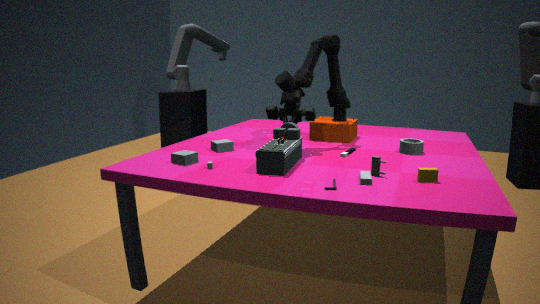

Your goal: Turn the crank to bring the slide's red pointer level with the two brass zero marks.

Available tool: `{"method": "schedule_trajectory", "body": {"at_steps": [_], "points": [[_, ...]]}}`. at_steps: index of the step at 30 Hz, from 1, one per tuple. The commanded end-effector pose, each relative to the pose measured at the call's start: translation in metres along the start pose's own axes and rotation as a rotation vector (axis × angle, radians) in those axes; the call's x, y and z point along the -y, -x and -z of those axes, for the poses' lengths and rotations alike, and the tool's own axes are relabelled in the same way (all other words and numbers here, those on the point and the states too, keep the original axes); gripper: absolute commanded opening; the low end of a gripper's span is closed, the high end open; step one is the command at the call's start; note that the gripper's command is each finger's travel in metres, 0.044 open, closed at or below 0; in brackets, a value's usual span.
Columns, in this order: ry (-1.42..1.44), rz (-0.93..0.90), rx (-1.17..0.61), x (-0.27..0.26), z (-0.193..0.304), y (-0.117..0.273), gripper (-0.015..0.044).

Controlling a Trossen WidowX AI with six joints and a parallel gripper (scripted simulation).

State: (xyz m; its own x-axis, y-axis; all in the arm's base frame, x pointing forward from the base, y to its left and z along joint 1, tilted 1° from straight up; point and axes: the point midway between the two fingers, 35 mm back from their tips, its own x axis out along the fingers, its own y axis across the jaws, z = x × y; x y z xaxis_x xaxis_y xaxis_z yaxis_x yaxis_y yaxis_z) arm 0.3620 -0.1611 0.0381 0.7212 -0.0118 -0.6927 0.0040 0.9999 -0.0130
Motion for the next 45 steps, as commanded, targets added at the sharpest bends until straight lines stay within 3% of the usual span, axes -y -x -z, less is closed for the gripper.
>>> {"method": "schedule_trajectory", "body": {"at_steps": [1, 17, 38, 45], "points": [[0.0, 0.0, 0.001, 0.0, 0.0, 0.0, 0.0026], [0.0, 0.0, 0.001, 0.0, 0.0, 0.0, 0.044], [0.0, 0.001, 0.002, 0.001, -0.076, 0.075, 0.044], [-0.076, 0.027, -0.018, -0.003, -0.097, 0.058, 0.044]]}}
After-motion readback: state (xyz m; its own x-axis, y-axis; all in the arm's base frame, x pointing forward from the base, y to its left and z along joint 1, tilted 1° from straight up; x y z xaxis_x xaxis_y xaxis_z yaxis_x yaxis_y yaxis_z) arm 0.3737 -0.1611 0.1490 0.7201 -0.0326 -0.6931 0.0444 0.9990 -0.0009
